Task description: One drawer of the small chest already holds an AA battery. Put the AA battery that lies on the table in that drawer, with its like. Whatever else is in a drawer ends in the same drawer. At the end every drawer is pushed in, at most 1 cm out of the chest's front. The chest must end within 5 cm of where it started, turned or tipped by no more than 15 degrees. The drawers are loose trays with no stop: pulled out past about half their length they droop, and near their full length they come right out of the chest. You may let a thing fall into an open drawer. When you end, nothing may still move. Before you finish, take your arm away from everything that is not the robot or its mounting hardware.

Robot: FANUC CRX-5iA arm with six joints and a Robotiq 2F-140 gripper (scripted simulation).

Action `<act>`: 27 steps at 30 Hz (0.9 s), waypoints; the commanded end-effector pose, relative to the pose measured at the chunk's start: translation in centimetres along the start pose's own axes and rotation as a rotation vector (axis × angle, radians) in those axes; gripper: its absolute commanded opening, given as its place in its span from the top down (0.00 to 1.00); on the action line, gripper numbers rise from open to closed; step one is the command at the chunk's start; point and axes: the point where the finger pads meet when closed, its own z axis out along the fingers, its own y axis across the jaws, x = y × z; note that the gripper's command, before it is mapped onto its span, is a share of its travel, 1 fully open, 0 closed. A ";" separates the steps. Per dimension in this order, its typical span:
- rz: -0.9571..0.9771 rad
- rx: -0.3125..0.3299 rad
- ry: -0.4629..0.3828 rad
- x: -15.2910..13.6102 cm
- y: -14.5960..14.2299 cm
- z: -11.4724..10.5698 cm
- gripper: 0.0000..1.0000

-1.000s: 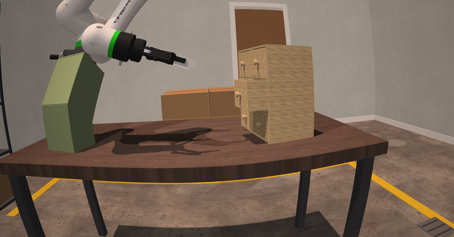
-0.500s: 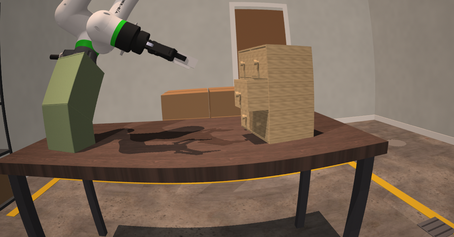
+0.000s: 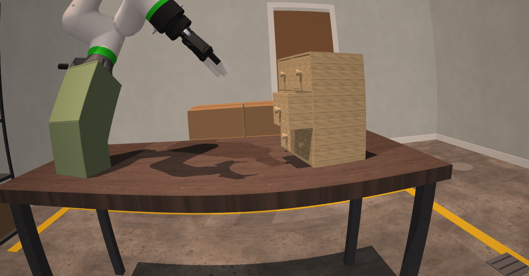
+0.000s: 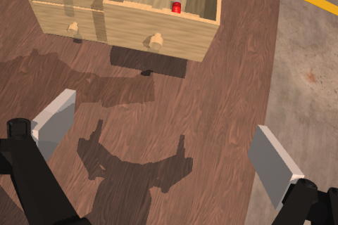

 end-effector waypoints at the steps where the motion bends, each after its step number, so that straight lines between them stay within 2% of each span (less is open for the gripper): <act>1: -0.006 -0.015 -0.099 0.4 0.4 -0.6 0.00; 15: -0.004 -0.016 -0.455 1.2 0.3 -1.4 0.00; 17: -0.004 -0.016 -0.455 1.2 0.3 -1.4 0.00; 27: -0.002 -0.016 -0.658 1.6 0.3 -1.9 0.00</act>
